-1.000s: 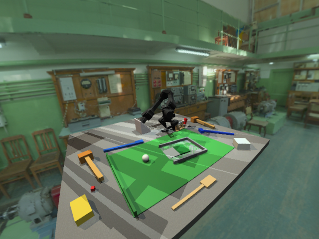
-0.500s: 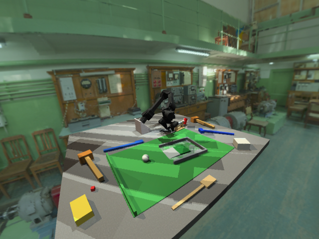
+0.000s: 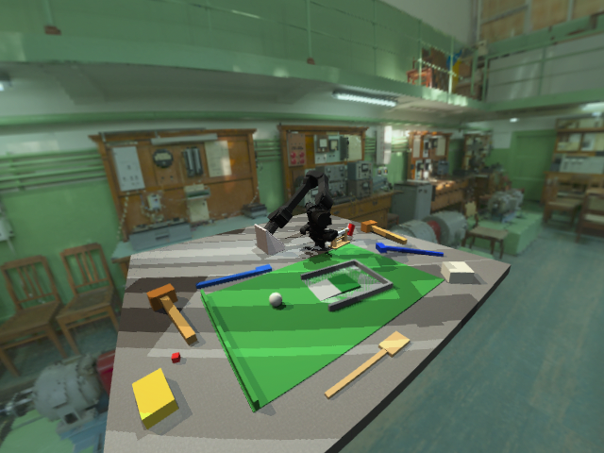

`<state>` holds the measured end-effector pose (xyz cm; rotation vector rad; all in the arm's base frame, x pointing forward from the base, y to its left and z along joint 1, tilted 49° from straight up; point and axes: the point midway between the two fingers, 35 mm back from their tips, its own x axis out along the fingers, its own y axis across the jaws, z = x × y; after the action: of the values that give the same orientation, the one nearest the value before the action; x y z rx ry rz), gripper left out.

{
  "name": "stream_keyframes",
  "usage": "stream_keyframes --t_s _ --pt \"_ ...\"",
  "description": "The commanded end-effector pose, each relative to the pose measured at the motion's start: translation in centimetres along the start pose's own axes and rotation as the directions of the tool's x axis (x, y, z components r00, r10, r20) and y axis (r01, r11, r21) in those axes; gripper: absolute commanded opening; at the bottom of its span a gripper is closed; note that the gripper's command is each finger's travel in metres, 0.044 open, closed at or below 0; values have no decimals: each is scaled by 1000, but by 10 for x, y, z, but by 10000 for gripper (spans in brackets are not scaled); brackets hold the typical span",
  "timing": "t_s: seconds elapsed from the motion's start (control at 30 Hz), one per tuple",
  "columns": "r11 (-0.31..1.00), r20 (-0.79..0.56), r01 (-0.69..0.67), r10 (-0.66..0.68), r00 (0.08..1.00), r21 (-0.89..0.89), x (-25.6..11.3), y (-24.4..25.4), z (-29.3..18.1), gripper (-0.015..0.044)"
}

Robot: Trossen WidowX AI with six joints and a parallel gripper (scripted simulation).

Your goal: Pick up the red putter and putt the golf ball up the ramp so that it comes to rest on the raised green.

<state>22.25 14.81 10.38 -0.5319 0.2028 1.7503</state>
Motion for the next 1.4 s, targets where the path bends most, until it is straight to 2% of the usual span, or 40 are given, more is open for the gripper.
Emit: stream_keyframes --t_s 0.0,0.13,0.63,0.77,0.83,1.07,1.37 --pt "1000 -1 0 0 1000 -1 -1 0 0 0" --pt "1000 -12 13 -12 1000 14 -13 -2 2 0" --pt "989 -61 87 -80 995 120 -93 2 25 0" --pt "988 -62 90 -82 995 124 -96 3 27 0" --pt "986 -64 85 -77 995 141 -90 0 19 0" --pt "936 -107 111 -79 991 335 -108 -11 -15 0" --pt "809 -157 152 -75 985 567 -131 -18 -64 0"
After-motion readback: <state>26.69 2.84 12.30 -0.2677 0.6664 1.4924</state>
